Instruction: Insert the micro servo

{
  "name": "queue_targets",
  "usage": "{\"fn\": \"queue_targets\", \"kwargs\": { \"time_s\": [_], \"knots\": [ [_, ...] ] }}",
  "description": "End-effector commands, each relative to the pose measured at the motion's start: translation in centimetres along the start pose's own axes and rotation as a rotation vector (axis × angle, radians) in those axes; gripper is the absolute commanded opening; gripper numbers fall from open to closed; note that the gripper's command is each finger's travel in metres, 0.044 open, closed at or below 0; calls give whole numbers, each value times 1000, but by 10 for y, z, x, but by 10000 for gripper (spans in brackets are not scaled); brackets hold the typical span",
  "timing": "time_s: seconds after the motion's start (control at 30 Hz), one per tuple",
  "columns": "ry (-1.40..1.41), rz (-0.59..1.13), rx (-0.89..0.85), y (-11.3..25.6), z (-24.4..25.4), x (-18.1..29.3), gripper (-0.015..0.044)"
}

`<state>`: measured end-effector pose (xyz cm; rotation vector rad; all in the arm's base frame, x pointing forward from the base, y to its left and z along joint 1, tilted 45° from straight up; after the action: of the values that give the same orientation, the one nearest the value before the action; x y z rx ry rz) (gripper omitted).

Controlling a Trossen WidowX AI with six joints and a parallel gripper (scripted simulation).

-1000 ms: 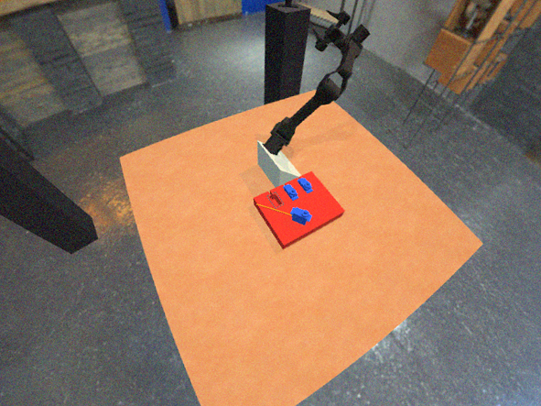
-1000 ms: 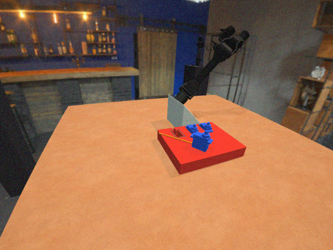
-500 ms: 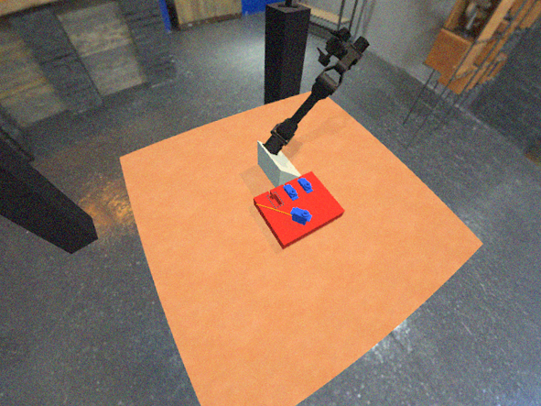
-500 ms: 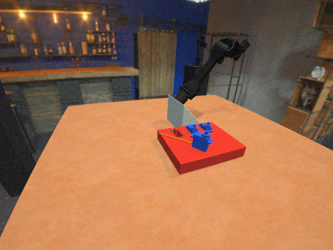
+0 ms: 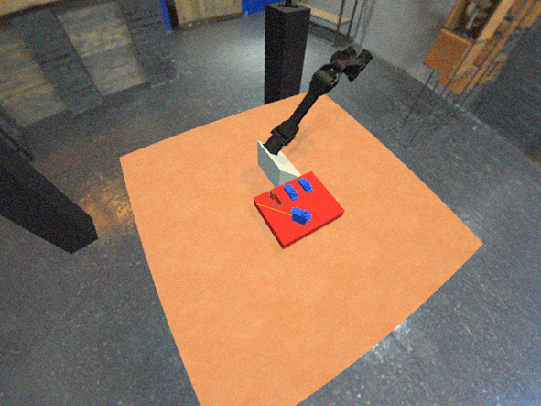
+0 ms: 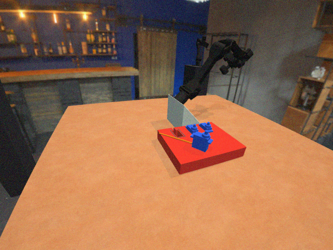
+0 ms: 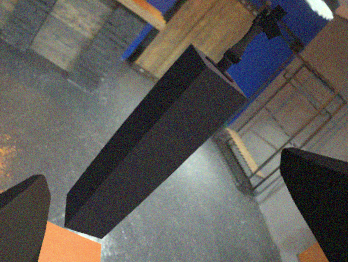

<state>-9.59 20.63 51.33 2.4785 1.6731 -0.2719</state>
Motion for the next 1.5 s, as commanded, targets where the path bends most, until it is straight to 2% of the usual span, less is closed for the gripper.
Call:
{"fn": "queue_targets", "kwargs": {
  "time_s": [0.0, 0.33, 0.67, 0.83, 1.23, 1.47],
  "knots": [
    [-85, 129, -13, 8, 7, 34, 440],
    [-209, 312, -3, 30, 17, 71, 440],
    [-397, 579, 10, 80, 39, 133, 440],
    [-452, 646, 22, 95, 45, 144, 440],
    [-698, 941, 95, 184, 84, 190, 440],
    [-830, 1056, 156, 227, 105, 200, 440]
  ]
}}
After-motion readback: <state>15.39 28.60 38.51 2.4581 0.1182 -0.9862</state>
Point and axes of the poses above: the point midway between the two fingers, 35 mm back from their tips, its own y axis back along the fingers, its own z axis across the jaws, x = y × z, the point moved 10 cm from there along y, back along the fingers, and after that the axes turned 12 degrees about -y, right-handed, at the moved point
